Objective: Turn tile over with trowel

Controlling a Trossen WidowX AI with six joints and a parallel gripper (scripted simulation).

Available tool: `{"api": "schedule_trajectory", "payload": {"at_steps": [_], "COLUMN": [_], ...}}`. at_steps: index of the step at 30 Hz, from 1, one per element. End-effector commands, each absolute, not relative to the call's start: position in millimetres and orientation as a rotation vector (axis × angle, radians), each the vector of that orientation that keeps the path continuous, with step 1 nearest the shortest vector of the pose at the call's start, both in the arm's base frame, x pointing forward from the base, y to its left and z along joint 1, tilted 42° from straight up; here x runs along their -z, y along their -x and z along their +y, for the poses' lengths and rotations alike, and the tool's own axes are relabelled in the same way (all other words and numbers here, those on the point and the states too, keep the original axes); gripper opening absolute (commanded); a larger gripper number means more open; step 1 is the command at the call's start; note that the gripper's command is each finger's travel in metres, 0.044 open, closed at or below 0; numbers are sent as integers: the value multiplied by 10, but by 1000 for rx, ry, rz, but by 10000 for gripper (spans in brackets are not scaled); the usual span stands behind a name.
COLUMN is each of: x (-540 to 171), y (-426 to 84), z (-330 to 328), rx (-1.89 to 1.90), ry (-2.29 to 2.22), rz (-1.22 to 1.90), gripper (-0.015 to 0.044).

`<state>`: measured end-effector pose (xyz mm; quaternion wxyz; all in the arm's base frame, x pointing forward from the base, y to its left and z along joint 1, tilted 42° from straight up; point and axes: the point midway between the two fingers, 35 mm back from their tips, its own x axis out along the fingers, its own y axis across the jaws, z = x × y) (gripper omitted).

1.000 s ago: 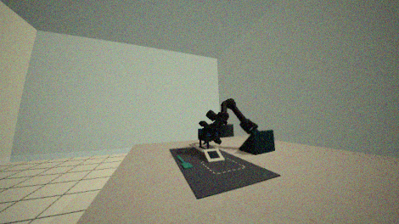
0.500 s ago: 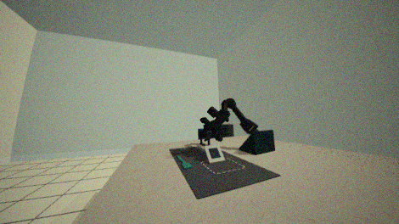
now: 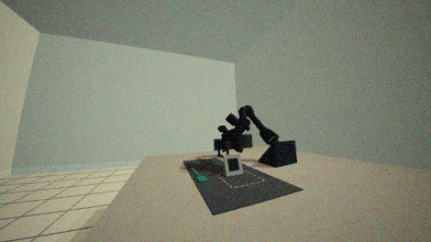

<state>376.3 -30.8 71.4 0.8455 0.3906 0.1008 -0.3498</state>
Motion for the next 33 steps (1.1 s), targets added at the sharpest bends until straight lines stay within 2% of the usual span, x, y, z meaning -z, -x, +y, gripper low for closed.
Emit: {"api": "schedule_trajectory", "payload": {"at_steps": [1, 18, 33], "x": [-680, -569, -1187], "y": [-3789, -3802, -3743], "z": [-236, -164, -404], "rx": [729, 728, 729], "ry": [-830, -830, -828], "rz": [211, 211, 210], "gripper": [0, 0, 0]}}
